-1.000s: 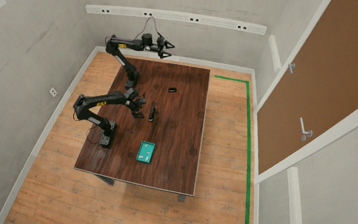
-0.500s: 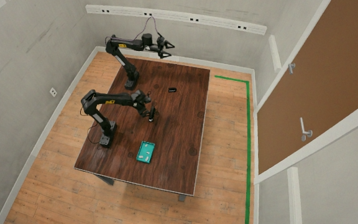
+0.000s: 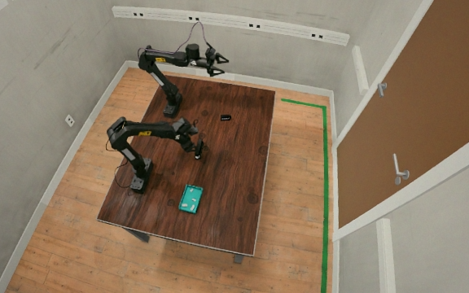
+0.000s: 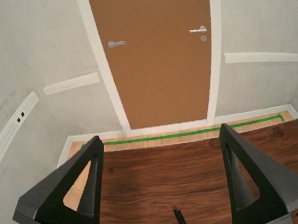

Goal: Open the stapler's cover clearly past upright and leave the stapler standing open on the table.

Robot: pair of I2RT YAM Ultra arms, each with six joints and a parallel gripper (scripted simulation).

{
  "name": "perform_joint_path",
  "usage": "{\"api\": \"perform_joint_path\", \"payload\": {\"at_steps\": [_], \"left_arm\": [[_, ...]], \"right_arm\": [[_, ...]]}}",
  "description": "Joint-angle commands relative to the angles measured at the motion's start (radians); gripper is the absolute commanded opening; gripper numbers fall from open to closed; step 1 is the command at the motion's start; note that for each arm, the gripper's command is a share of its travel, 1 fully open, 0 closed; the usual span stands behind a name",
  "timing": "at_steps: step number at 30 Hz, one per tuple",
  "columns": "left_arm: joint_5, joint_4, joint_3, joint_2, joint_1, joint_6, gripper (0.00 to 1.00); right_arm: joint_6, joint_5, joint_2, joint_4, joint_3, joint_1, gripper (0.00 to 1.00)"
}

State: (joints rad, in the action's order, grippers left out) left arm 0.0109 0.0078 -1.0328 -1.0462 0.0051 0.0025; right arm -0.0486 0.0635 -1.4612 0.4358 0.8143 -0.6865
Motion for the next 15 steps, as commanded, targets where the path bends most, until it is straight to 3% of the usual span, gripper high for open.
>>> {"api": "perform_joint_path", "payload": {"at_steps": [1,2,3,7,15], "left_arm": [[-0.011,-0.003,-0.018,0.001,-0.005,-0.003,1.0],[-0.011,-0.003,-0.018,0.001,-0.005,-0.003,1.0],[-0.011,-0.003,-0.018,0.001,-0.005,-0.003,1.0],[-0.011,-0.003,-0.018,0.001,-0.005,-0.003,1.0],[-0.011,-0.003,-0.018,0.001,-0.005,-0.003,1.0]], "right_arm": [[-0.054,-0.017,-0.01,0.014,0.056,0.008,0.66],[-0.083,-0.019,-0.016,0.033,0.063,0.008,0.55],[-0.122,-0.021,-0.027,0.058,0.074,0.007,0.5],[-0.204,-0.027,-0.061,0.11,0.113,0.008,0.5],[-0.541,-0.053,-0.267,0.343,0.355,0.01,0.5]]}}
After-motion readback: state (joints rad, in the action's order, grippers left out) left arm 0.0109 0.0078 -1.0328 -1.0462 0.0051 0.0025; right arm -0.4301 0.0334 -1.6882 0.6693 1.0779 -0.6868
